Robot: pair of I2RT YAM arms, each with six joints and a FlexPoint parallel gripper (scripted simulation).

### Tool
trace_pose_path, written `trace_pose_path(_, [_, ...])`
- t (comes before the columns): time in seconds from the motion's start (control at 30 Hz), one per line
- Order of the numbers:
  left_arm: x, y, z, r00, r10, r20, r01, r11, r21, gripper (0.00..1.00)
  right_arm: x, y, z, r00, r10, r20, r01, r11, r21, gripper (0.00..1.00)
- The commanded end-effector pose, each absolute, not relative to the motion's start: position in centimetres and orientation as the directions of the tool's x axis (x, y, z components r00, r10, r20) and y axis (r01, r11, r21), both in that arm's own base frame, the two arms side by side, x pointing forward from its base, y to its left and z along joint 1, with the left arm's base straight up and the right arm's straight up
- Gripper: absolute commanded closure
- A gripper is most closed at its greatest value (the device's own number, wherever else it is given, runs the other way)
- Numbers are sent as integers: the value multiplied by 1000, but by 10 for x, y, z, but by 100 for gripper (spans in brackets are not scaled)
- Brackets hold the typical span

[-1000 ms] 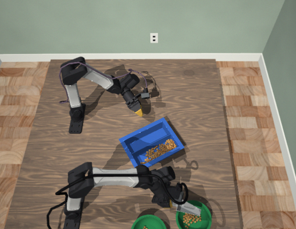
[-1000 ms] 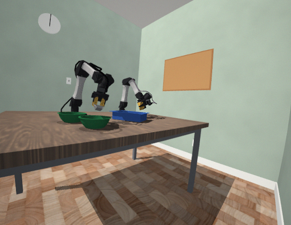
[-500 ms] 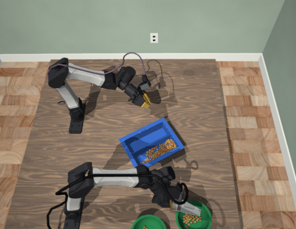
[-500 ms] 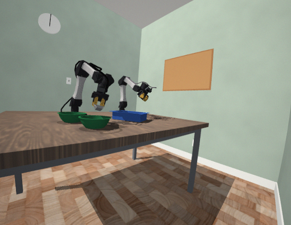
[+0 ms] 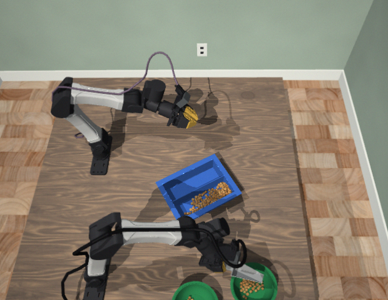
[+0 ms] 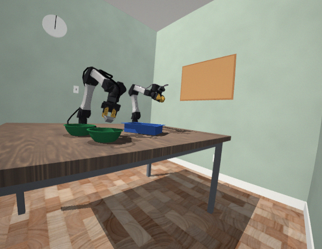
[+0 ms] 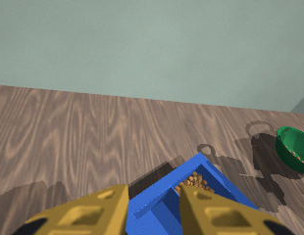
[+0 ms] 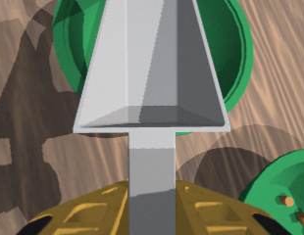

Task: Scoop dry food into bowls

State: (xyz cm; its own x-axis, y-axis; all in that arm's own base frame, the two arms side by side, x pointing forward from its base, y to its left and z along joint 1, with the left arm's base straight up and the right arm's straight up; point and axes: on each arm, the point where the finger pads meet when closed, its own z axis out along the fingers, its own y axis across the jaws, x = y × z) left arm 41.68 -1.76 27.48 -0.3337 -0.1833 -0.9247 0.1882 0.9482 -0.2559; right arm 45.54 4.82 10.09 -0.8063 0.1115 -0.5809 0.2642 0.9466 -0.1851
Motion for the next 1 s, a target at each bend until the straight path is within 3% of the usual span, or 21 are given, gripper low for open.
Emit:
trace_pose_path(0.0, [411,-12,323,-215,-108,-971,138,980,-140,72,466,49,131,-747,117,-654,281,948,-151,100])
trace_pose_path(0.47, [377,2,404,-9,10,-1000,-13,1000,10,72,466,49,131,-747,117,-654,281,948,-151,100])
trace_pose_path(0.6, [372,2,409,-3,25,-1000,-31,999,26,72,466,49,131,-747,117,-654,281,948,-151,100])
trace_pose_path(0.7, [382,-3,373,-83,11,-997,0,1000,11,72,466,49,131,-747,117,-654,281,948,-151,100])
trace_pose_path(0.73, [378,3,407,-4,-6,-1000,-15,1000,-6,72,466,49,131,-747,117,-654,281,948,-151,100])
trace_pose_path(0.97, [376,1,408,-1,-3,-1000,-9,1000,-3,72,448,52,117,-794,88,-602,231,959,-164,100])
